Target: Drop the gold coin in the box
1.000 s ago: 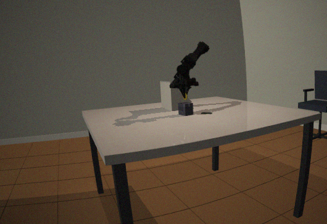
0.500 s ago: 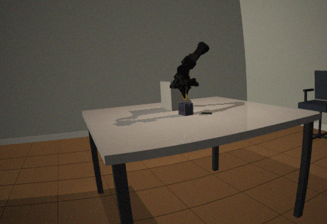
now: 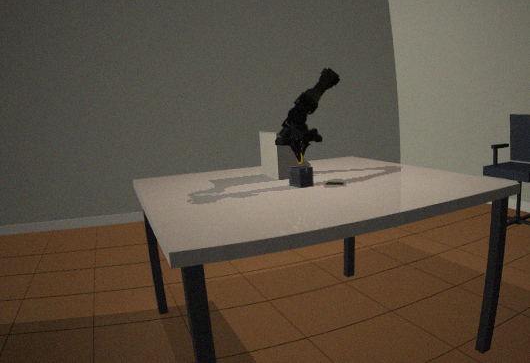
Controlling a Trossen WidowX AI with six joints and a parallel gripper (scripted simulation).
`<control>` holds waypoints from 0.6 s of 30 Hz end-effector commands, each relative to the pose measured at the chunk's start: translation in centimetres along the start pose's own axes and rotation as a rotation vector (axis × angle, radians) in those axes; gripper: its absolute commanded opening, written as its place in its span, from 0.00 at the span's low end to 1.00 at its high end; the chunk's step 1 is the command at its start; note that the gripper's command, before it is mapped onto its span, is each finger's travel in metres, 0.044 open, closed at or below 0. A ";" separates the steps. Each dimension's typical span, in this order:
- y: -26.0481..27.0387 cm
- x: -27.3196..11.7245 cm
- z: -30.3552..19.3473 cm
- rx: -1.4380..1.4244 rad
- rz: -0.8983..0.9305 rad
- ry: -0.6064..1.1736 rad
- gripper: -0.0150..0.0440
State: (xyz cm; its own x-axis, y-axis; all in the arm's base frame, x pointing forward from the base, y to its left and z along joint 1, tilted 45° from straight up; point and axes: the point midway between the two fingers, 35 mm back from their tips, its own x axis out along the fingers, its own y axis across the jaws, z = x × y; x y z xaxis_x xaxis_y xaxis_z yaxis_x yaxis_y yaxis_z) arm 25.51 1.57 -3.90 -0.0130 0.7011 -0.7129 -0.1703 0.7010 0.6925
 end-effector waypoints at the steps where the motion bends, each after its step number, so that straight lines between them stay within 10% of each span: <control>1: 0.1 0.2 0.0 0.005 0.005 -0.003 0.25; 13: 0.0 0.9 0.0 0.005 0.005 -0.003 0.25; 18: 0.0 0.7 0.0 0.000 0.000 0.000 0.48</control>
State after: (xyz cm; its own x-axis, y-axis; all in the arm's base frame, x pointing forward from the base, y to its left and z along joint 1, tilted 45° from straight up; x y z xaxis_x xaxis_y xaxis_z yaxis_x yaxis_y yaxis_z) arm 25.50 2.08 -4.40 -0.0130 0.7020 -0.7121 -0.1694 0.7003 0.6935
